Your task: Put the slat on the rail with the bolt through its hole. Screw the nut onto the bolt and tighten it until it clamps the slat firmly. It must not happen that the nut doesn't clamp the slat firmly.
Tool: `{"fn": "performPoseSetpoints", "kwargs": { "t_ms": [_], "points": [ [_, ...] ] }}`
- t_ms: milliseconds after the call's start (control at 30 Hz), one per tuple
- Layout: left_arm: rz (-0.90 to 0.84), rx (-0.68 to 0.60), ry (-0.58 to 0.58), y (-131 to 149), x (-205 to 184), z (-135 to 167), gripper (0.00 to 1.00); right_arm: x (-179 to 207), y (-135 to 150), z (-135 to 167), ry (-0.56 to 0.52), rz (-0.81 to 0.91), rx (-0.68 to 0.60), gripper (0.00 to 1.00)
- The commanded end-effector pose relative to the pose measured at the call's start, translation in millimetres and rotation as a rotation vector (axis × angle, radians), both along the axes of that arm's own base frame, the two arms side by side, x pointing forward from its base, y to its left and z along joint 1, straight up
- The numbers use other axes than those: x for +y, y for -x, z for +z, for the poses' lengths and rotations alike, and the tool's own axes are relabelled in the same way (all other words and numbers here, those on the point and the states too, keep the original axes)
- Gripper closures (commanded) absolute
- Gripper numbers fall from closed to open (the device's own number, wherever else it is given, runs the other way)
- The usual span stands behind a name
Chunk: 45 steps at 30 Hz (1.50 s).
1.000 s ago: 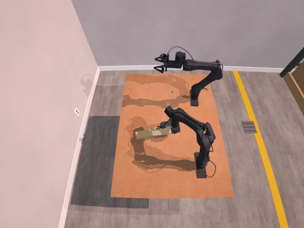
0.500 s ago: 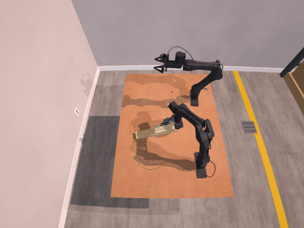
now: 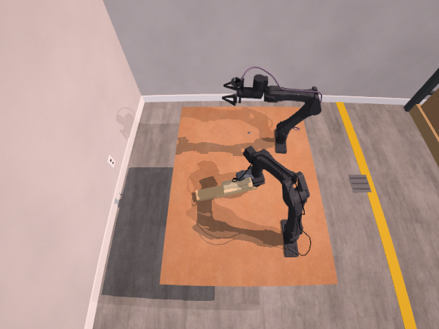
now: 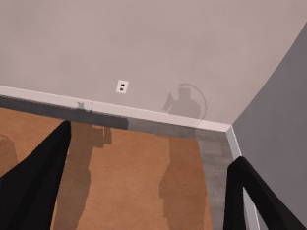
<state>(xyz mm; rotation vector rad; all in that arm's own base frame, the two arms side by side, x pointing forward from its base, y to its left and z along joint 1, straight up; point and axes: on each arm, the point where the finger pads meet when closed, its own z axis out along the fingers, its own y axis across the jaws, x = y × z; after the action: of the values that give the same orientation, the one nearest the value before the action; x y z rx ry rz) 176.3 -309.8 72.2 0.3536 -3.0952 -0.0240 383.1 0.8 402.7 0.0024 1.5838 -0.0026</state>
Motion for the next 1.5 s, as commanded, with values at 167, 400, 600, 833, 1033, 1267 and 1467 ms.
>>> {"fn": "performPoseSetpoints", "kwargs": {
  "t_ms": [167, 400, 600, 833, 1033, 1267, 1467],
  "points": [
    [0.013, -0.035, 0.024, -7.6, -5.5, 8.2, 0.28, 0.2, 2.5, 9.2, 0.000, 0.003, -0.026, 0.00],
    [0.012, -0.035, 0.025, -7.8, -5.9, 1.7, 0.28, 0.2, 2.5, 9.2, 0.000, 0.003, -0.026, 0.00],
    [0.012, -0.034, 0.023, -7.6, -5.7, -6.3, 0.28, 0.2, 2.5, 9.2, 0.000, 0.003, -0.026, 0.00],
    [0.012, -0.041, 0.034, -9.1, -8.2, -4.9, 0.28, 0.2, 2.5, 9.2, 0.000, 0.003, -0.026, 0.00],
    [0.011, -0.041, 0.034, -9.1, -8.2, -4.9, 0.28, 0.2, 2.5, 9.2, 0.000, 0.003, -0.026, 0.00],
    [0.005, -0.034, 0.023, -7.4, -5.4, -4.9, 0.28, 0.2, 2.5, 9.2, 0.000, 0.003, -0.026, 0.00],
    [0.007, -0.036, 0.026, -7.9, -6.3, -6.7, 0.28, 0.2, 2.5, 9.2, 0.000, 0.003, -0.026, 0.00]
  ]
}}
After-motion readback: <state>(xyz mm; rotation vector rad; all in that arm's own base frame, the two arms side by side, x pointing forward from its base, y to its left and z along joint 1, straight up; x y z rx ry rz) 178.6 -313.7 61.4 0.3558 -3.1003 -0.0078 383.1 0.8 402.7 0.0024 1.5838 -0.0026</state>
